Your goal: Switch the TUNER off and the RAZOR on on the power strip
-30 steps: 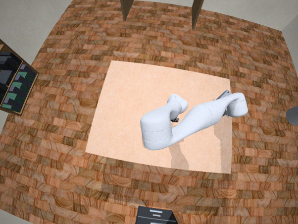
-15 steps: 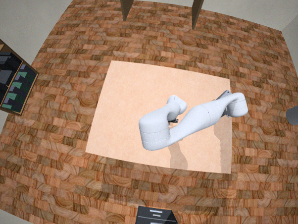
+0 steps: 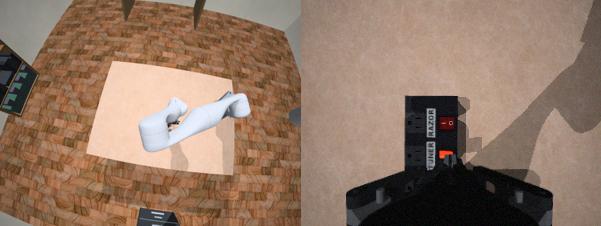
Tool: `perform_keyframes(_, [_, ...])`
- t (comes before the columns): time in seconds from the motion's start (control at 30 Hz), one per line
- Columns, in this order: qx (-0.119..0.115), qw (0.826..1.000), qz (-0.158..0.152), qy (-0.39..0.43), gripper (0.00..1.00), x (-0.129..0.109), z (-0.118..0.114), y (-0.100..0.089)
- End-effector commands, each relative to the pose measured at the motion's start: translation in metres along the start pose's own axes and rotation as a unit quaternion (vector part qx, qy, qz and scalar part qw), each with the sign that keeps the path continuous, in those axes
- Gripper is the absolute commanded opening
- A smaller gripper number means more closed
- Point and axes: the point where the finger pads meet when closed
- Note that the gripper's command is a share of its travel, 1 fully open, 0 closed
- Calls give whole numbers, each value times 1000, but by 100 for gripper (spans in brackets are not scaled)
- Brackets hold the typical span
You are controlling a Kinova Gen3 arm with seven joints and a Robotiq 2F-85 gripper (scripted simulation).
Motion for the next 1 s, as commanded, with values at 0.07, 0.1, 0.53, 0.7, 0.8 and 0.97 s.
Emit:
perform_keyframes(0.07, [2, 1000, 1, 0, 0, -1, 1, 5])
perform_keyframes(0.1, [2, 1000, 1, 0, 0, -1, 1, 5])
perform_keyframes(0.53, [2, 1000, 1, 0, 0, -1, 1, 8])
perform_keyframes(0.7, [2, 1000, 1, 0, 0, -1, 1, 8])
perform_keyframes(0.8, [2, 1000, 1, 0, 0, -1, 1, 8])
perform_keyframes(0.97, [2, 1000, 1, 0, 0, -1, 1, 8])
Point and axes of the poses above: the point where the finger pads meet when closed, its own y axis out along the fingers, its own z axis across the jaws, x = y × z, and after that the axes turned 4 degrees about y, right-handed
